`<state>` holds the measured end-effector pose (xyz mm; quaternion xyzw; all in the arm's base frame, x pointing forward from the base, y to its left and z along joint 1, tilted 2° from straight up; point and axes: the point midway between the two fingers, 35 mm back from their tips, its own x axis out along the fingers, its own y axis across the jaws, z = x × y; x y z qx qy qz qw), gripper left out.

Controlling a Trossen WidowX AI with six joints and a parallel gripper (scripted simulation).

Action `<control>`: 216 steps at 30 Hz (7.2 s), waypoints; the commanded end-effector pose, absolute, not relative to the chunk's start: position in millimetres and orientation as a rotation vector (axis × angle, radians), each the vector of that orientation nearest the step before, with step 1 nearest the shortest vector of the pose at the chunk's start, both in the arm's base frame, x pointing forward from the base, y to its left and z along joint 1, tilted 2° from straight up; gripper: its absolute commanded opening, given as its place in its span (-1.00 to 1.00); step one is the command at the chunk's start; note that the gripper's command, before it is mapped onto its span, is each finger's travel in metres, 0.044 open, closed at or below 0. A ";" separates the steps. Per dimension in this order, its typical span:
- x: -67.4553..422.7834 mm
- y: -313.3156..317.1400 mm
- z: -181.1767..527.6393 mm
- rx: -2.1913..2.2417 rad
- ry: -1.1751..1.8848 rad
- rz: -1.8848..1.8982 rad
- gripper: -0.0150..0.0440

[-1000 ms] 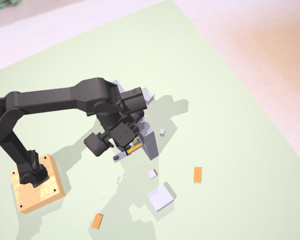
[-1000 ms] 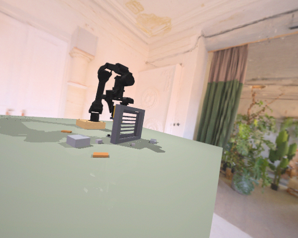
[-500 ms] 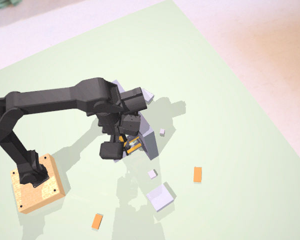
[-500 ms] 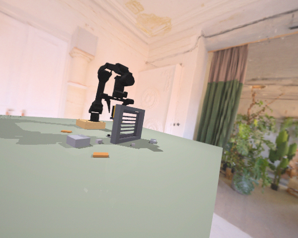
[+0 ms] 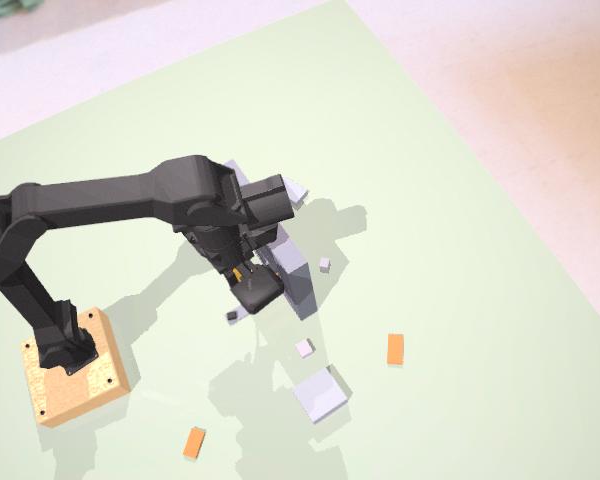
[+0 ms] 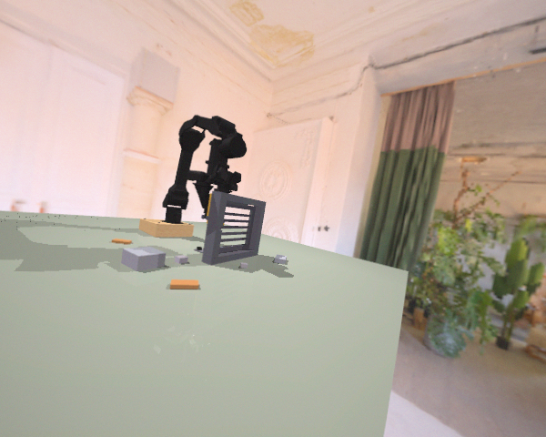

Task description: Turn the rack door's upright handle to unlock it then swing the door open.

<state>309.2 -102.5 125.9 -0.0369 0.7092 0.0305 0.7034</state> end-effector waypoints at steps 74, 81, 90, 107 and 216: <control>298.6 -96.8 125.8 -1.122 1.274 1.123 -0.41; 290.4 -92.3 125.8 -1.015 1.333 1.016 -0.41; 275.8 -82.9 125.7 -0.884 1.396 0.885 -0.41; 247.5 -56.4 125.5 -0.669 1.478 0.673 -0.41; 223.5 101.1 126.4 0.174 1.580 -0.157 0.51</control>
